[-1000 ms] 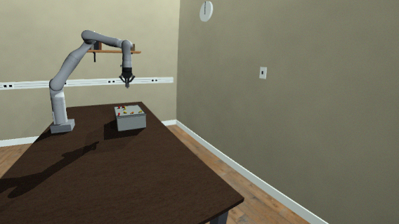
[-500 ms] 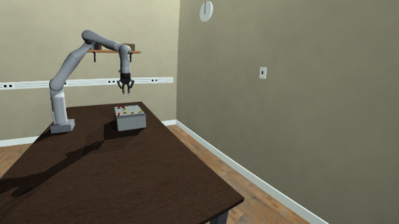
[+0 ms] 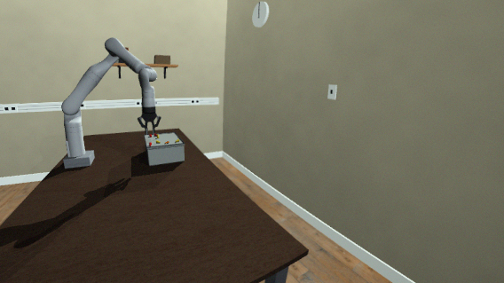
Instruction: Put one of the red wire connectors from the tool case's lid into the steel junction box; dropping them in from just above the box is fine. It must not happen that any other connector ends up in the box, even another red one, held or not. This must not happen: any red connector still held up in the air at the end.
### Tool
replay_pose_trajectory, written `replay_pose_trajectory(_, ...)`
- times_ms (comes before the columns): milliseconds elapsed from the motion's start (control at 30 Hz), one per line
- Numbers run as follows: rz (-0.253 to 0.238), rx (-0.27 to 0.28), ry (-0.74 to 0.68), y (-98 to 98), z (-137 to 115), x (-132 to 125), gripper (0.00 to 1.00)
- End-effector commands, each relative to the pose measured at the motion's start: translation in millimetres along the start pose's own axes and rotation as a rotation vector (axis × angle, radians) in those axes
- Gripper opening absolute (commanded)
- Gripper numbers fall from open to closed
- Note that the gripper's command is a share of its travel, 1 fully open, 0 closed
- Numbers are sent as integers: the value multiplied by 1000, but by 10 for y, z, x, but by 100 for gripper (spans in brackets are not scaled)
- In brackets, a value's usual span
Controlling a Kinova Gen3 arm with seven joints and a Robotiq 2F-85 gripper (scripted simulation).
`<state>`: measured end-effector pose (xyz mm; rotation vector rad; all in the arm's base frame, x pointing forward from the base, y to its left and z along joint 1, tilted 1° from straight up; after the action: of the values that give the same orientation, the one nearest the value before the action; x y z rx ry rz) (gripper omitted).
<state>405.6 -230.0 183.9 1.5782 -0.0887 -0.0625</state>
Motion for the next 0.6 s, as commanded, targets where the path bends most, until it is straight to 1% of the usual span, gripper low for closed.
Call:
replay_pose_trajectory(0,-5,3,-18,-33,63,-62,37)
replay_pose_trajectory(133,-5,3,-18,-36,63,-62,37)
replay_pose_trajectory(200,-5,4,-16,-87,63,-61,37)
replay_pose_trajectory(267,-5,4,-16,-87,63,-61,37)
replay_pose_trajectory(433,-5,4,-16,-388,65,-57,37)
replay_pose_trajectory(500,-5,4,-16,-439,66,-56,37)
replay_pose_trajectory(567,-5,4,-16,-441,66,-56,37)
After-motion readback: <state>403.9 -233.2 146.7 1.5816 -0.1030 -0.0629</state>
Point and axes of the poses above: the point where the finger pads meet when closed, its own y axis back along the fingers, its own x axis across the jaws, z = x × y, the point moved 4 cm from there along y, back along the fingers, and after that the axes turned 10 degrees about y, right-handed, at the moved point
